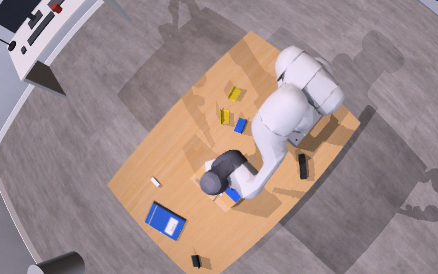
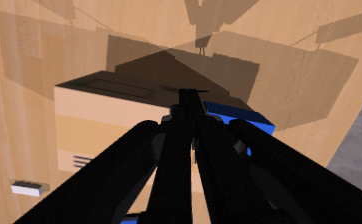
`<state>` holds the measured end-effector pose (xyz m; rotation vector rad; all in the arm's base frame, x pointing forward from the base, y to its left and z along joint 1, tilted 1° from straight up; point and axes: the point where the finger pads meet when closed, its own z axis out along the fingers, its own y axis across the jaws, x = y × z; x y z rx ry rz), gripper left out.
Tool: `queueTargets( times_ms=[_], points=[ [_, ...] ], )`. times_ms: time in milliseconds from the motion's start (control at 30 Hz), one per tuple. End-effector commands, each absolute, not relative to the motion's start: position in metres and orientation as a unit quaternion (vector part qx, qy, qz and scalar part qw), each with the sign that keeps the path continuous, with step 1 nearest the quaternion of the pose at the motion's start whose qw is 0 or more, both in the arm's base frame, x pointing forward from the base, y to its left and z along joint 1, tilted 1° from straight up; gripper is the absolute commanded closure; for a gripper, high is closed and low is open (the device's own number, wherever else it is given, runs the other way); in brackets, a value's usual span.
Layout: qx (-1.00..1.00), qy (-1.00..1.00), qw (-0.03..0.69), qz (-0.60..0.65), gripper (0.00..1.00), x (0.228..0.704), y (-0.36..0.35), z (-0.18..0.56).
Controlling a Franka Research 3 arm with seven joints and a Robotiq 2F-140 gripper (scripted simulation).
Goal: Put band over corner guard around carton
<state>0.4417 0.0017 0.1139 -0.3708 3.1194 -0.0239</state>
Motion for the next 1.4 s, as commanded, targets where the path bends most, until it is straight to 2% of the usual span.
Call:
queueTargets(
  times_ms=[0,1367],
  points=[
    [-0.121,0.993,-0.001,-0.007,0.90,0.441,0.001,0.114],
    [-0.121,0.993,-0.001,-0.007,0.90,0.439,0.065,0.113]
  ],
)
